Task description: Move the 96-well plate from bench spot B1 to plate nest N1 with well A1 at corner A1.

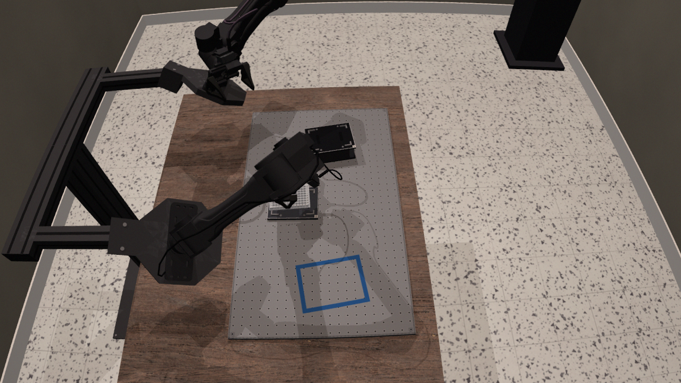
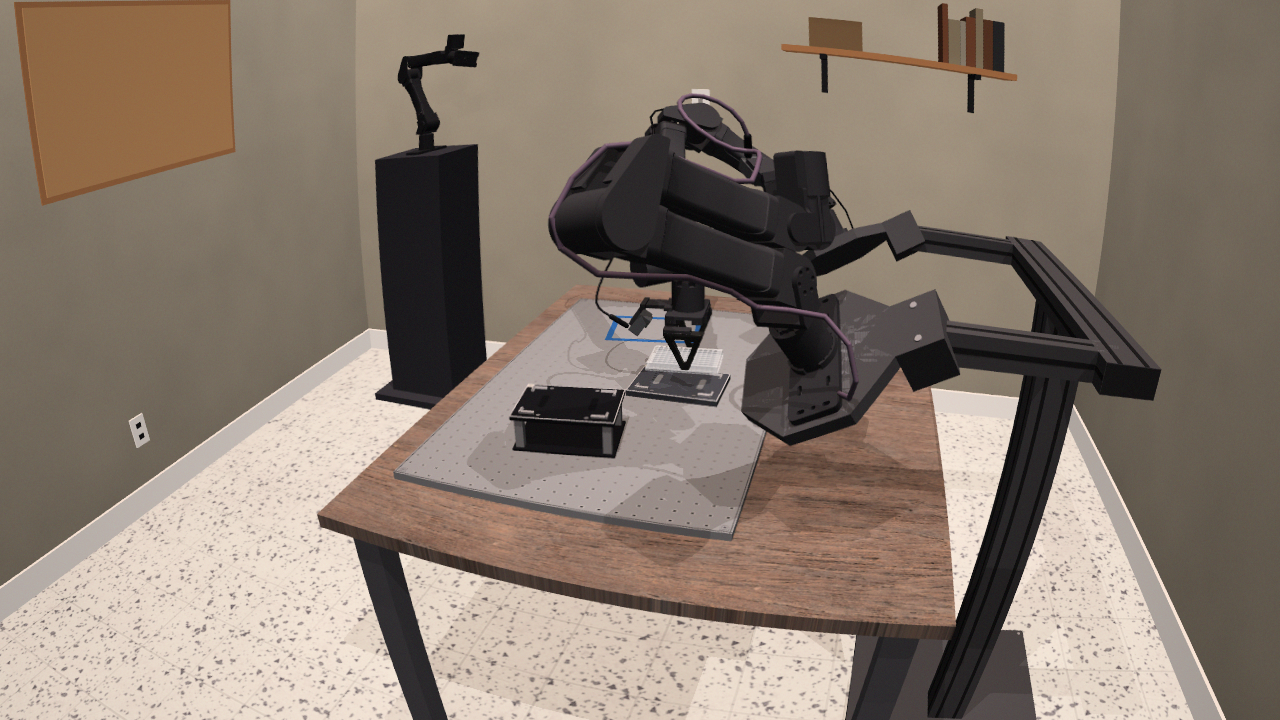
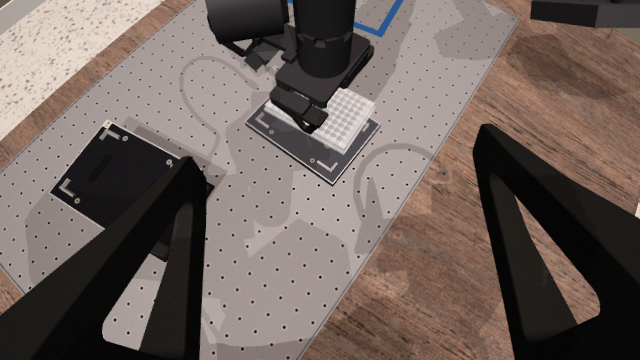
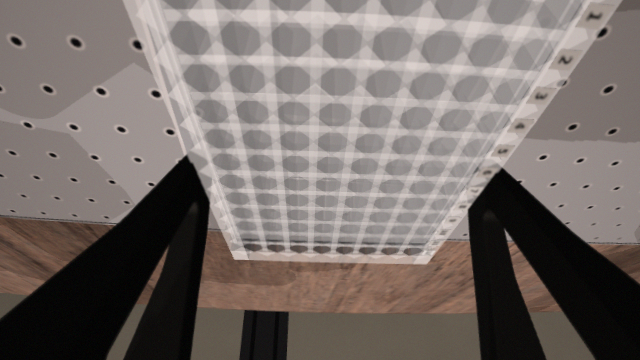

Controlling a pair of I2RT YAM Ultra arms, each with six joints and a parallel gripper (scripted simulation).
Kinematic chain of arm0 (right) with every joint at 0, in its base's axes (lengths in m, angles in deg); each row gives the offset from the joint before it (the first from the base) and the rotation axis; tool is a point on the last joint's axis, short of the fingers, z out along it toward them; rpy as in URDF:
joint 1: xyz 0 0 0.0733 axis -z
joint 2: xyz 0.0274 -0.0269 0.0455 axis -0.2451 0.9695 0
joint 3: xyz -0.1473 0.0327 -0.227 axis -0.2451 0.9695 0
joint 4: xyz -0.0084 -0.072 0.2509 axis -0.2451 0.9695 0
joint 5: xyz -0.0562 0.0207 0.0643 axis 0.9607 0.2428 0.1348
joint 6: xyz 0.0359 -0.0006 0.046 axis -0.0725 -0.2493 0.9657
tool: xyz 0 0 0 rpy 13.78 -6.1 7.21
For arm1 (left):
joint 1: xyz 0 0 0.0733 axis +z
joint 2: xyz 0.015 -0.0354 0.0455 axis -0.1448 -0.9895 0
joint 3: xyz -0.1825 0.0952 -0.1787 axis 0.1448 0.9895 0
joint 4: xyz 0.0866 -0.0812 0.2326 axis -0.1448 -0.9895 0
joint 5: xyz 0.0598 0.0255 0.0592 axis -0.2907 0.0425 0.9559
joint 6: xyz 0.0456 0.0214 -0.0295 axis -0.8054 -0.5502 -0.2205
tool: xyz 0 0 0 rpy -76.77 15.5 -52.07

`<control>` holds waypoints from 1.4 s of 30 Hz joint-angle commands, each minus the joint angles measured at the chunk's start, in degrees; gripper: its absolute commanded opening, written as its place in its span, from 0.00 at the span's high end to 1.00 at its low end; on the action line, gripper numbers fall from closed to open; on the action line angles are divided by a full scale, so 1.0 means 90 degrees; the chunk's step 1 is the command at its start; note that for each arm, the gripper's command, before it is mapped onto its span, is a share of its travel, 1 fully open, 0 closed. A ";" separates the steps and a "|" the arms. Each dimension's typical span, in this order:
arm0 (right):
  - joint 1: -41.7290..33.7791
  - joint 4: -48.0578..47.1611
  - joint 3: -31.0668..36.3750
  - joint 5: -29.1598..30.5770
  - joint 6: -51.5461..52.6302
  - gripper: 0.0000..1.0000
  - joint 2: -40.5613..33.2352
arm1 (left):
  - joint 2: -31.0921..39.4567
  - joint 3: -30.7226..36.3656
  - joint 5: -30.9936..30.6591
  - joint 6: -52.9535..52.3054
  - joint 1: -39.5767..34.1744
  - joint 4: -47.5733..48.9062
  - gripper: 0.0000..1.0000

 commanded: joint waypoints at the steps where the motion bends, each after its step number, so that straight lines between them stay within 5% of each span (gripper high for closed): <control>1: -0.0071 0.0113 -0.0221 -0.0009 0.0468 0.21 -0.0077 | 0.0055 -0.0043 0.0027 0.0008 -0.0042 -0.0029 0.00; 42: 0.0342 -0.1015 -0.0117 -0.0064 -0.0175 0.21 0.0588 | 0.0055 -0.0043 0.0027 0.0008 -0.0042 -0.0029 0.00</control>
